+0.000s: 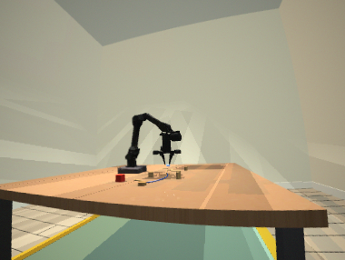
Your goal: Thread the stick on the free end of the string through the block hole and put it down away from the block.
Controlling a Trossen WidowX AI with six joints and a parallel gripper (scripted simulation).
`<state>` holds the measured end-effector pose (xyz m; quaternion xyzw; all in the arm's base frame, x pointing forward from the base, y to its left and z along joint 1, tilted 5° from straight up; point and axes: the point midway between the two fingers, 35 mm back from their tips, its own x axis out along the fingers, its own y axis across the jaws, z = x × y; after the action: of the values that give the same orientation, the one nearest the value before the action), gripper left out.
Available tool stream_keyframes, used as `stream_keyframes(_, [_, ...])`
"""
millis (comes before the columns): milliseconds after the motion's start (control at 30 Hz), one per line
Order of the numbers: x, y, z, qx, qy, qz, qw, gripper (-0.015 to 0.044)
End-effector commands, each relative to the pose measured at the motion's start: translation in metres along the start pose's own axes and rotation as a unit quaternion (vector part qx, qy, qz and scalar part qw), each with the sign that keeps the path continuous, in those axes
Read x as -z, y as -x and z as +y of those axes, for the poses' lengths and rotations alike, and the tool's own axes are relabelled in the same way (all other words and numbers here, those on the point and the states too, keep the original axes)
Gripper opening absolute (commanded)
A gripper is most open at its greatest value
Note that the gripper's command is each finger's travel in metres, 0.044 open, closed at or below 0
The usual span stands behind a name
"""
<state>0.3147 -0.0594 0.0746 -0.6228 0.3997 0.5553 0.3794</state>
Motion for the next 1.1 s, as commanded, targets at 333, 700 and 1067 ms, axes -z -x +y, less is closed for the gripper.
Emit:
stream_keyframes(333, [0.001, -0.023, -0.001, -0.002, 0.002, 0.002, 1.0, 0.0125])
stream_keyframes(700, [0.001, -0.041, 0.0, -0.002, 0.002, 0.002, 1.0, 0.0125])
stream_keyframes(1067, [0.001, -0.058, 0.001, -0.002, 0.002, 0.002, 1.0, 0.0125])
